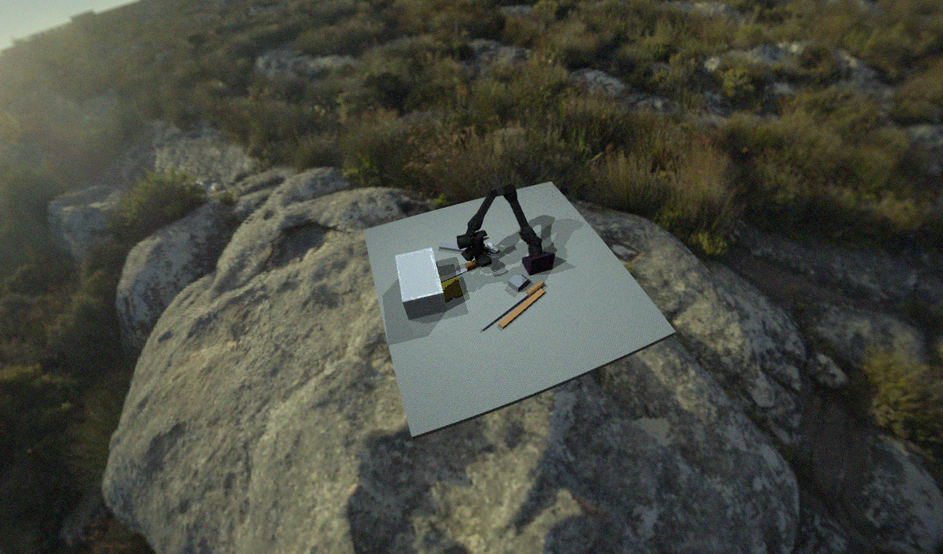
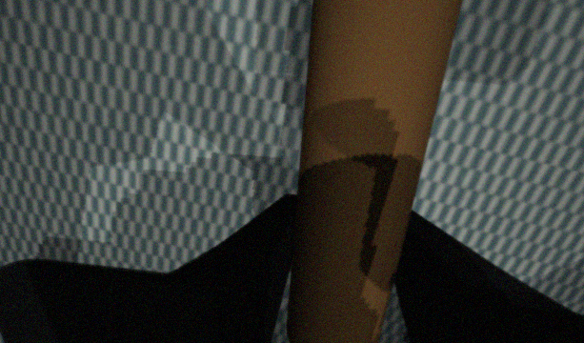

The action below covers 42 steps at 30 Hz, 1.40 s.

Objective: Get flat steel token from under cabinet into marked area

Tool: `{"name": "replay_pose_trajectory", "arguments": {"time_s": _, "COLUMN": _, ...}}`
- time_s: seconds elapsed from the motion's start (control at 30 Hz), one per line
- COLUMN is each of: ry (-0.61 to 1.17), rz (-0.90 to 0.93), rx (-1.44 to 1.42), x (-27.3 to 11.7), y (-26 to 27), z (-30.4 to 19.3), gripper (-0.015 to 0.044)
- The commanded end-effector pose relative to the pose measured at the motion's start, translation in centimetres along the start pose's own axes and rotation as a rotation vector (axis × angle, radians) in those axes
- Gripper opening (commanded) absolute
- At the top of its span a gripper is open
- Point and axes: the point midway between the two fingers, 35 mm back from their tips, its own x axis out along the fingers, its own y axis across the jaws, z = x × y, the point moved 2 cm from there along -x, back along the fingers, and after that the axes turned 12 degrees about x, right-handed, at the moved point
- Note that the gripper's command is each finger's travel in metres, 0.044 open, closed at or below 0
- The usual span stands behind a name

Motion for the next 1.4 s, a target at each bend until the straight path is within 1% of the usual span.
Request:
{"name": "replay_pose_trajectory", "arguments": {"time_s": 0.0, "ry": 0.005, "rz": -0.002, "rx": -0.008, "x": 0.1, "y": -0.1, "z": -0.8, "gripper": 0.0000}}
{"name": "replay_pose_trajectory", "arguments": {"time_s": 1.37, "ry": 0.008, "rz": -0.003, "rx": -0.010, "x": 0.1, "y": -1.5, "z": -5.6, "gripper": 0.0000}}
